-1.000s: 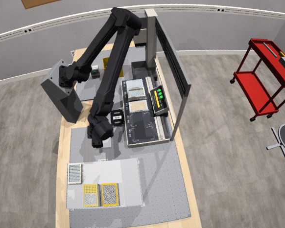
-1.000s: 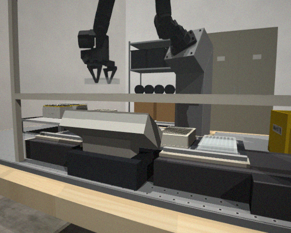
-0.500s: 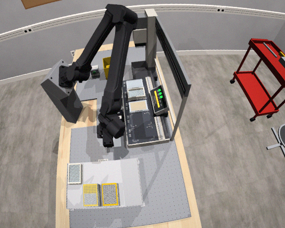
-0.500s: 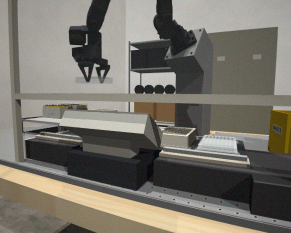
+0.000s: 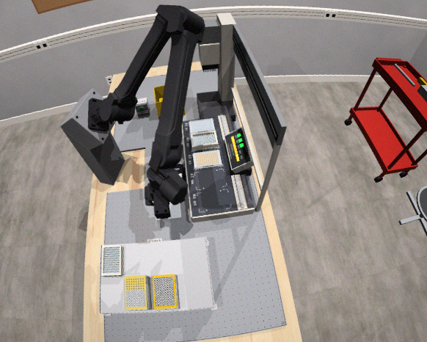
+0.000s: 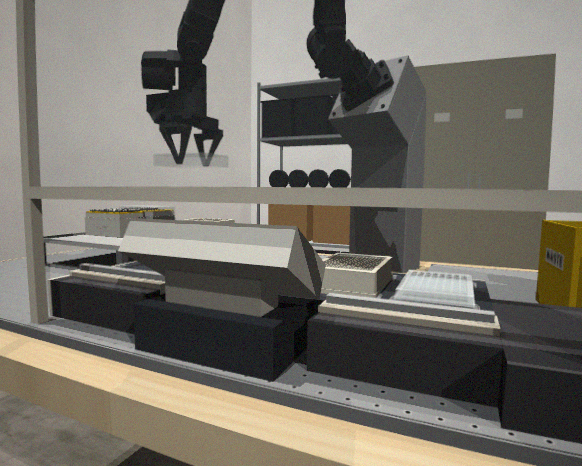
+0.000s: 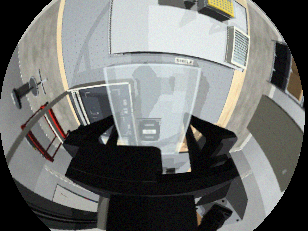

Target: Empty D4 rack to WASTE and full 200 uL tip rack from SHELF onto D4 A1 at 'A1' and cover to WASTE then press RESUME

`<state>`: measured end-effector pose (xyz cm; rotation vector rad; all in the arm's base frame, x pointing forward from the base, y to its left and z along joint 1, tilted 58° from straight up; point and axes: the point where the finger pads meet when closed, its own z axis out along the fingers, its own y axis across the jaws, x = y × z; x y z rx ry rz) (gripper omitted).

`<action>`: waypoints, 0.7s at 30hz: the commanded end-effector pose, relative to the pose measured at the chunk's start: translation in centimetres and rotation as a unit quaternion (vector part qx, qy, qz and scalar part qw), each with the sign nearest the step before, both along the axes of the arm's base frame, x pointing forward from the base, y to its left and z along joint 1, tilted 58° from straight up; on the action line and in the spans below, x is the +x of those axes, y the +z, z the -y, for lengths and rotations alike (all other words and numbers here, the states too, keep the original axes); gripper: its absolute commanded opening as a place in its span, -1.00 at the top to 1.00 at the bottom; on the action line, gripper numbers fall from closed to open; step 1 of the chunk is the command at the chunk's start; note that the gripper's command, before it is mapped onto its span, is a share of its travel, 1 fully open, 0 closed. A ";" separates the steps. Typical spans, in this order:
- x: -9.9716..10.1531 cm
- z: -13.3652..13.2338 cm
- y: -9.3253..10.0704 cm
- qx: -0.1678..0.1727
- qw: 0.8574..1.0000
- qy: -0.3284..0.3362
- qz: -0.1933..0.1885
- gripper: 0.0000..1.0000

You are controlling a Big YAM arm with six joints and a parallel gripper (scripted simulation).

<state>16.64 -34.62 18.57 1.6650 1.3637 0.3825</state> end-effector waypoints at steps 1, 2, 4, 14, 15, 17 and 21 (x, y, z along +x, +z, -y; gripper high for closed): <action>1.0 -1.7 0.3 -0.008 1.000 0.004 0.006 1.00; 1.1 -2.1 0.1 -0.008 1.000 0.004 0.006 1.00; 1.5 -3.0 -0.2 -0.008 1.000 0.004 0.006 1.00; 2.8 -6.6 -1.4 -0.007 1.000 0.003 0.007 1.00; 2.9 -7.0 -1.5 -0.007 1.000 0.003 0.008 1.00; 3.2 -7.7 -1.8 -0.006 1.000 0.003 0.007 1.00; 3.5 -8.5 -2.1 -0.022 1.000 0.014 -0.001 1.00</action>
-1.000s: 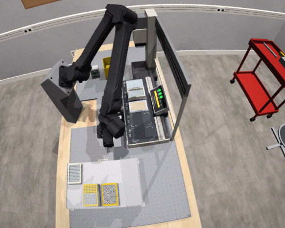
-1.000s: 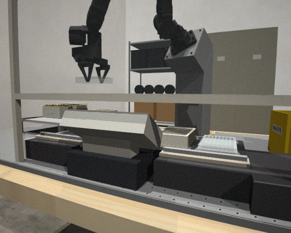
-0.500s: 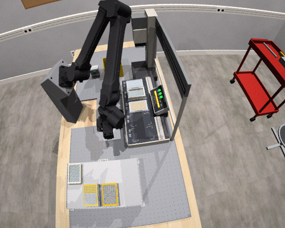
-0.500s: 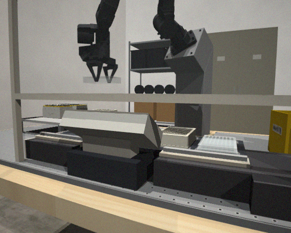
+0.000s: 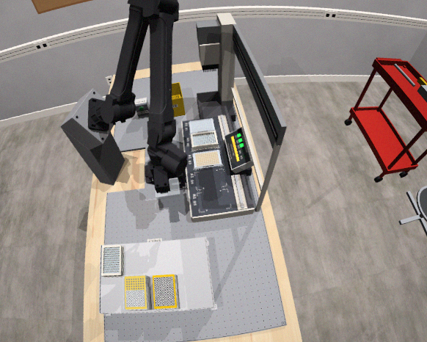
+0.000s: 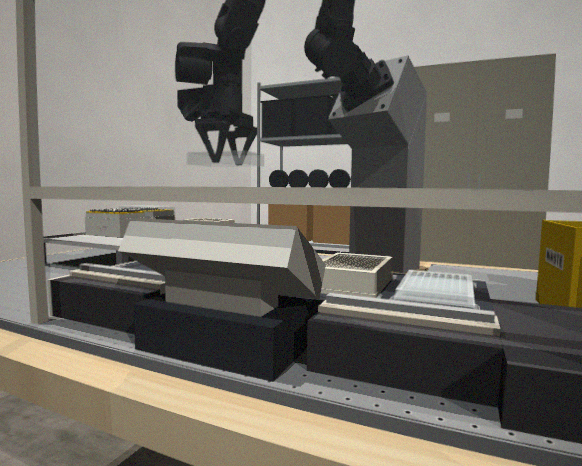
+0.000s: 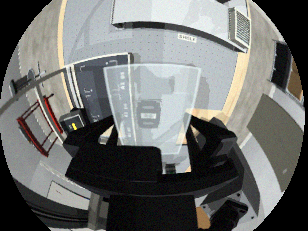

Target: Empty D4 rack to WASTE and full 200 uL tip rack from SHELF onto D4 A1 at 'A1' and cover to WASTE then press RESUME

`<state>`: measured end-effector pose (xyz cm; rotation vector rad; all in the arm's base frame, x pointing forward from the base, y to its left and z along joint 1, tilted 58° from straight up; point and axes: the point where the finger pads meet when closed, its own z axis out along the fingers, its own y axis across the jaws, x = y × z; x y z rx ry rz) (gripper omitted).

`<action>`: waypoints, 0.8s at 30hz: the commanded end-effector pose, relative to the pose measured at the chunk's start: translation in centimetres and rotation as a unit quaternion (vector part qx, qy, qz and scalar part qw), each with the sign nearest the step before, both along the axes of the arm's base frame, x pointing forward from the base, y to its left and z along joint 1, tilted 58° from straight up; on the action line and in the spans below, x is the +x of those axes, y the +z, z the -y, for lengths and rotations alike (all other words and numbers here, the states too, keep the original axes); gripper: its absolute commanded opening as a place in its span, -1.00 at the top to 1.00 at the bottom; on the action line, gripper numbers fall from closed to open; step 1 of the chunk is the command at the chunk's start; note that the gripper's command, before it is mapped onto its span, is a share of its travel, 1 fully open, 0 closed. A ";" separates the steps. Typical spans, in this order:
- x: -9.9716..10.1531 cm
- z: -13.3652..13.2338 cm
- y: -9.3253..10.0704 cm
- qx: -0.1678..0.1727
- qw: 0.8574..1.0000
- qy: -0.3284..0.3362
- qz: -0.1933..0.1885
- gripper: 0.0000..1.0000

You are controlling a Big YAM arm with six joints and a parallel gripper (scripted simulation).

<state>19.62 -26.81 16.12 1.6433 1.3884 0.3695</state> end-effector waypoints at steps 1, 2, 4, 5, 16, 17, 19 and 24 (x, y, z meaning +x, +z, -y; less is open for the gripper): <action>0.7 -1.2 0.2 -0.026 1.000 0.016 -0.004 1.00; 0.8 -1.7 0.0 -0.031 0.999 0.021 -0.010 1.00; 1.1 -2.6 -0.3 -0.045 0.998 0.031 -0.018 1.00; 1.3 -3.1 -0.5 -0.052 0.998 0.037 -0.023 1.00; 2.7 -7.2 -2.1 -0.064 0.996 0.049 -0.036 1.00; 2.8 -7.6 -2.2 -0.064 0.996 0.049 -0.036 1.00; 3.1 -8.2 -2.5 -0.064 0.996 0.049 -0.036 1.00; 3.6 -9.6 -2.9 -0.085 0.993 0.065 -0.049 1.00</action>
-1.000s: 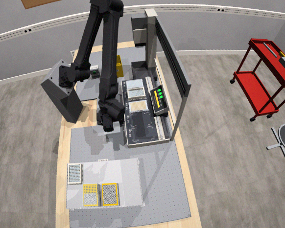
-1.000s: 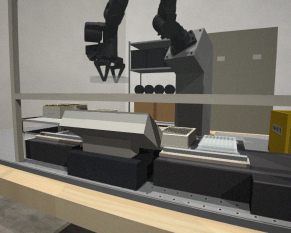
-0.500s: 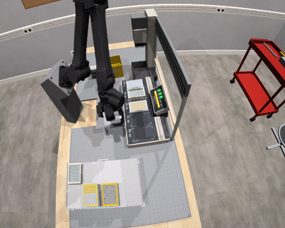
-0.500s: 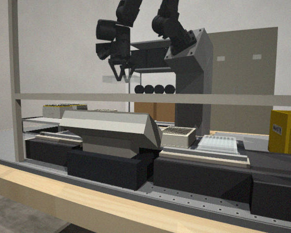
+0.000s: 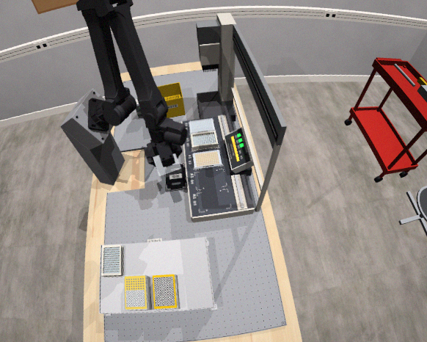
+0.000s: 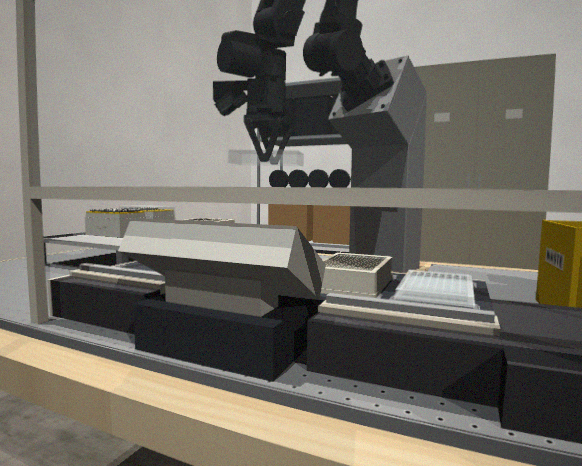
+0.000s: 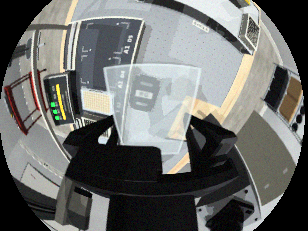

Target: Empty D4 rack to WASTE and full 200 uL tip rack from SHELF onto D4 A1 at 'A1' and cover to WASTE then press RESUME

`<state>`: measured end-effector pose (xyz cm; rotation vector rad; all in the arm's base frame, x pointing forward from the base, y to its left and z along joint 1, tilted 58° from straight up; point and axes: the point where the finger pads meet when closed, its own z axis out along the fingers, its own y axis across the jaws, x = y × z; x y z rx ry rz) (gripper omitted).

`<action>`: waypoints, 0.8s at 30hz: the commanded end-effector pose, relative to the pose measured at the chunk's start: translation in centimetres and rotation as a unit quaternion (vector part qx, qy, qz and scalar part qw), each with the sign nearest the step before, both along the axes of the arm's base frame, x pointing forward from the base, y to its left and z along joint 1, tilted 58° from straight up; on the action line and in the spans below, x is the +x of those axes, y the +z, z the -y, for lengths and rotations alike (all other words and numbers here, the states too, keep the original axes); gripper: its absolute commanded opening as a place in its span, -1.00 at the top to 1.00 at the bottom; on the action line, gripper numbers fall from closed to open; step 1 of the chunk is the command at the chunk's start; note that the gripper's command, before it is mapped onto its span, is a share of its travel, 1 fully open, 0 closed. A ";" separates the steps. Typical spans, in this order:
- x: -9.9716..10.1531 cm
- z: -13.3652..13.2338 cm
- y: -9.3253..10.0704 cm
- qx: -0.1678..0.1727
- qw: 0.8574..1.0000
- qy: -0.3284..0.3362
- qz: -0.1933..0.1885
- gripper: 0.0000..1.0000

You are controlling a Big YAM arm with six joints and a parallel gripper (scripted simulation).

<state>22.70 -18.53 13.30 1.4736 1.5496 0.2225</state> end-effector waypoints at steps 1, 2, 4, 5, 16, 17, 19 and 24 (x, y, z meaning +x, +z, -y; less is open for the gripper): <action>0.5 -1.3 -0.1 -0.001 1.000 0.012 0.003 1.00; 0.5 -1.3 -0.1 -0.001 1.000 0.012 0.003 1.00; 0.8 -2.2 -0.4 -0.015 1.000 0.022 -0.006 1.00; 1.0 -2.6 -0.5 -0.024 0.999 0.029 -0.011 1.00; 3.0 -7.4 -2.4 -0.065 0.995 0.060 -0.039 1.00; 3.2 -7.9 -2.5 -0.065 0.995 0.060 -0.039 1.00; 3.2 -7.9 -2.5 -0.065 0.995 0.060 -0.039 1.00; 3.9 -9.8 -3.2 -0.094 0.991 0.081 -0.057 1.00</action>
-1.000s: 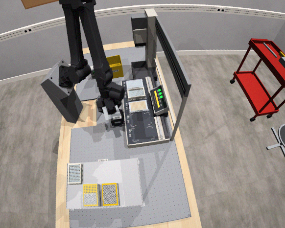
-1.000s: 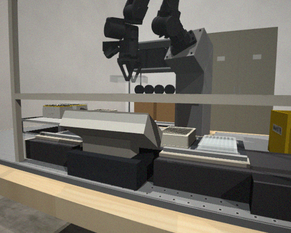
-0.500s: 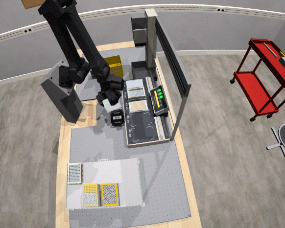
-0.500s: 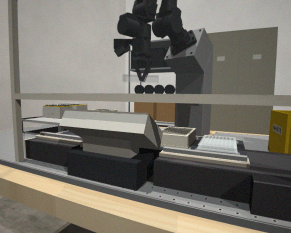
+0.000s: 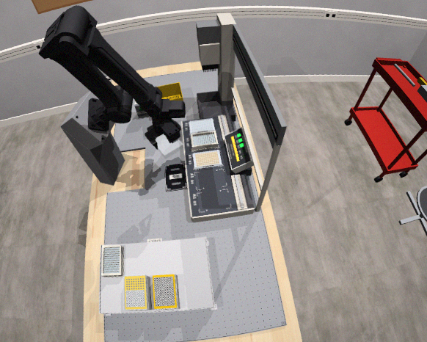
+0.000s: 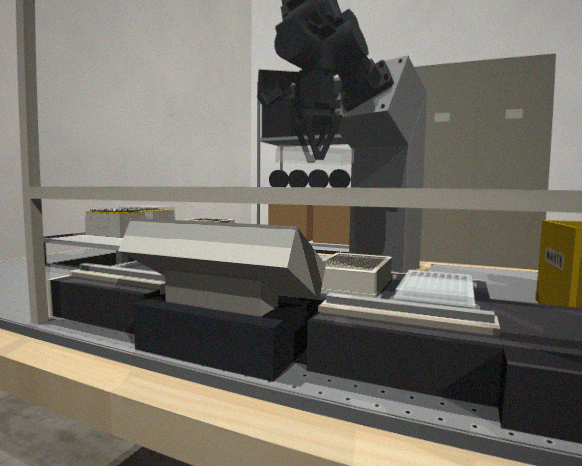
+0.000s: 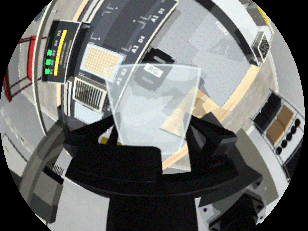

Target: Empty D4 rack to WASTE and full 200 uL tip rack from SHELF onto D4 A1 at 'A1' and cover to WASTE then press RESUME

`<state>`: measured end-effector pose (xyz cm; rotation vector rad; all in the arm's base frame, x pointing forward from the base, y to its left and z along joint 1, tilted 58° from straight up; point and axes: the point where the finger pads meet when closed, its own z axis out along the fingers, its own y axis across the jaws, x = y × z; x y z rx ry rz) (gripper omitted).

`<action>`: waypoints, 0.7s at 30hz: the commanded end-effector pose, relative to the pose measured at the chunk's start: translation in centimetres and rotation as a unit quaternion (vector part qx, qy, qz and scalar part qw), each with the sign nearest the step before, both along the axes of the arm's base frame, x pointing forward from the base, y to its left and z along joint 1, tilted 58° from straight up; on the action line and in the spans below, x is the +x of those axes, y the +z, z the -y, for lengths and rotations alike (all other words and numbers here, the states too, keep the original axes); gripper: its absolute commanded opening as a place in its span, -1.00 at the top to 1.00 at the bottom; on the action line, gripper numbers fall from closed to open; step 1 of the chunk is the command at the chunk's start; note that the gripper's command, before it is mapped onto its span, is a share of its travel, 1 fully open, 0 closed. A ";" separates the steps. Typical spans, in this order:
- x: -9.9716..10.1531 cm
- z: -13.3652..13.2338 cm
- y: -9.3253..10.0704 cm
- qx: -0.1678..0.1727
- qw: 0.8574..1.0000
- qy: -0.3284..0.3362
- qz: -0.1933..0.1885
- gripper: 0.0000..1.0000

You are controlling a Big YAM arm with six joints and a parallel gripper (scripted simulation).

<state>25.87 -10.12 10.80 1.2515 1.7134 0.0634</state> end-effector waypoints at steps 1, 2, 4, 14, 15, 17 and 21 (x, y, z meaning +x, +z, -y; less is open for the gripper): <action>0.9 -1.9 -0.8 -0.004 1.000 0.019 -0.006 1.00; 1.1 -2.3 -0.7 -0.011 1.000 0.024 -0.009 1.00; 1.7 -3.3 -0.5 -0.026 0.999 0.035 -0.013 1.00; 3.3 -7.0 -1.5 -0.059 0.996 0.060 -0.032 1.00; 3.4 -7.5 -1.7 -0.059 0.996 0.060 -0.033 1.00; 3.6 -8.1 -2.0 -0.059 0.996 0.060 -0.033 1.00; 3.4 -7.4 -2.1 -0.058 0.997 0.048 -0.033 1.00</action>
